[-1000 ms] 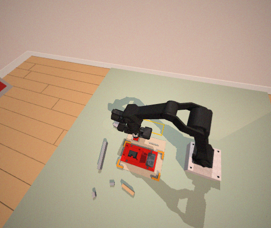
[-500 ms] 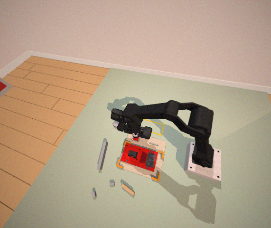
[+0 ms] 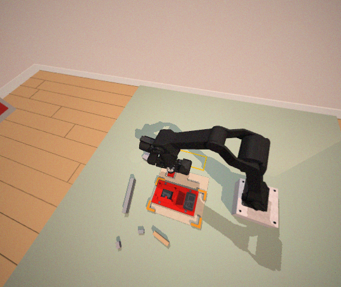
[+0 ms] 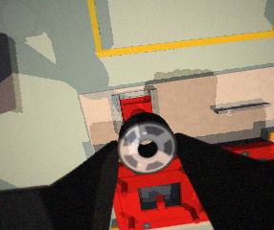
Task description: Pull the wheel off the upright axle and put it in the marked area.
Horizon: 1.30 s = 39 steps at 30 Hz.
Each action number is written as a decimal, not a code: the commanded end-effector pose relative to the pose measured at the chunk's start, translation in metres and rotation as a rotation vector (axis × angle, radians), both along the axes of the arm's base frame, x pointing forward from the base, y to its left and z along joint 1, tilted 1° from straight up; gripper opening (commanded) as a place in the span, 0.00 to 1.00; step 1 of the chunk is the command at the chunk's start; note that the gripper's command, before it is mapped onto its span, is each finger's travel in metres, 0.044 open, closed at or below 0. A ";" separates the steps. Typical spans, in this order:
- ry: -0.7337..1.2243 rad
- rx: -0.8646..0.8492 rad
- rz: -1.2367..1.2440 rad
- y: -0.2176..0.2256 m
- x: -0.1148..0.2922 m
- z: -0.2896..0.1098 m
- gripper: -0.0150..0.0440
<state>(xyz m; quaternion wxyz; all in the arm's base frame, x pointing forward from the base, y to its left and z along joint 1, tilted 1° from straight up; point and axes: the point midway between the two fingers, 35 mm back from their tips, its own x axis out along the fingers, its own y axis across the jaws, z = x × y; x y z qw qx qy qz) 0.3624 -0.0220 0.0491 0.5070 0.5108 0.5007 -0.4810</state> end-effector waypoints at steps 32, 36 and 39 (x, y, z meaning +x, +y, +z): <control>0.000 -0.014 -0.005 -0.110 -0.057 0.032 0.25; 0.000 -0.014 -0.005 -0.110 -0.058 0.027 0.25; 0.000 -0.014 -0.005 -0.110 -0.057 0.017 0.25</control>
